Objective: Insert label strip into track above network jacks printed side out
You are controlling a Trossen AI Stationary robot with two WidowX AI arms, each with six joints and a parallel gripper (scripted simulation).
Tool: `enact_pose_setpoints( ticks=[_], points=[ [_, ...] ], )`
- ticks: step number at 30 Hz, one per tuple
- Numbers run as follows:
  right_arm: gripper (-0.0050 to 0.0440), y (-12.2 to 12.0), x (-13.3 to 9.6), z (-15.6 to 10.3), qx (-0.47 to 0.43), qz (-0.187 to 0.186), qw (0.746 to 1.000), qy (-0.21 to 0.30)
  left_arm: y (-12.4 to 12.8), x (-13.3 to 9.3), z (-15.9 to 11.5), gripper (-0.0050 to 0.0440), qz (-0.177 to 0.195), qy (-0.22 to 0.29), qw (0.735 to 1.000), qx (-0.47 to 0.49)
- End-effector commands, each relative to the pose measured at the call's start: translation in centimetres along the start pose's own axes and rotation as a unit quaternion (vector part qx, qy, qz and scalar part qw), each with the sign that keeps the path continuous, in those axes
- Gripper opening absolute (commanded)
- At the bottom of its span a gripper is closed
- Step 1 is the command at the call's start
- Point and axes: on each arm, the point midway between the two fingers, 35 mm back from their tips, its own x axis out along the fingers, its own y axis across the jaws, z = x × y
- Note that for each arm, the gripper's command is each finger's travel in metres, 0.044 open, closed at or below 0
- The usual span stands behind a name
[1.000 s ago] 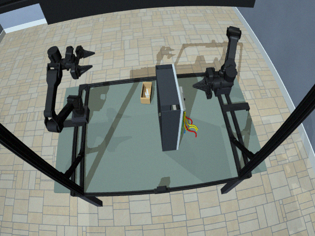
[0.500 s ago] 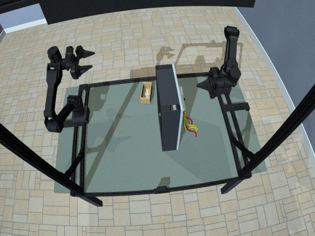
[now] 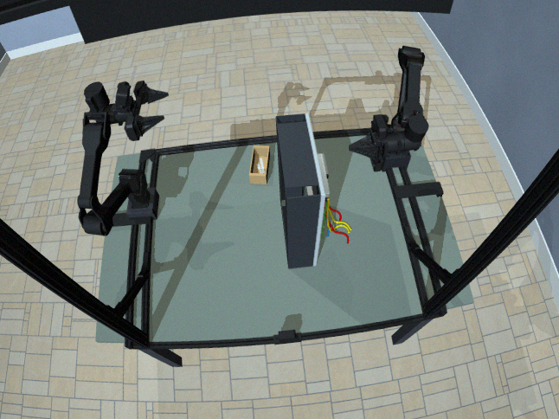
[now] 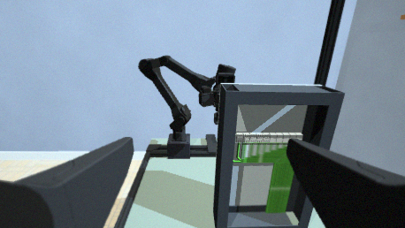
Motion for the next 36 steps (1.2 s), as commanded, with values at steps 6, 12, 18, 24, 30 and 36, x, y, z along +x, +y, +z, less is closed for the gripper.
enact_pose_setpoints(
  ticks=[6,12,18,24,30,36],
  points=[
    [0.0216,0.56,0.03,-0.05,0.005,0.001,1.000,0.001,-0.05,-0.01,0.24,0.0440,-0.002,0.000,1.000,0.003],
    [0.0360,0.56,0.03,-0.05,0.005,0.001,1.000,0.001,-0.05,-0.01,0.24,0.0440,-0.002,0.000,1.000,0.003],
    [0.0375,0.56,0.03,-0.05,0.005,0.001,1.000,0.001,-0.05,-0.01,0.24,0.0440,-0.002,0.000,1.000,0.003],
    [0.0375,0.56,0.03,-0.05,0.005,0.001,1.000,0.001,-0.05,-0.01,0.24,0.0440,-0.002,0.000,1.000,0.003],
    [0.0375,0.56,0.03,-0.05,0.005,0.001,1.000,0.001,-0.05,-0.01,0.24,0.0440,-0.002,0.000,1.000,0.003],
    [0.0375,0.56,0.03,-0.05,0.005,0.001,1.000,0.001,-0.05,-0.01,0.24,0.0440,-0.002,0.000,1.000,0.003]
  ],
)
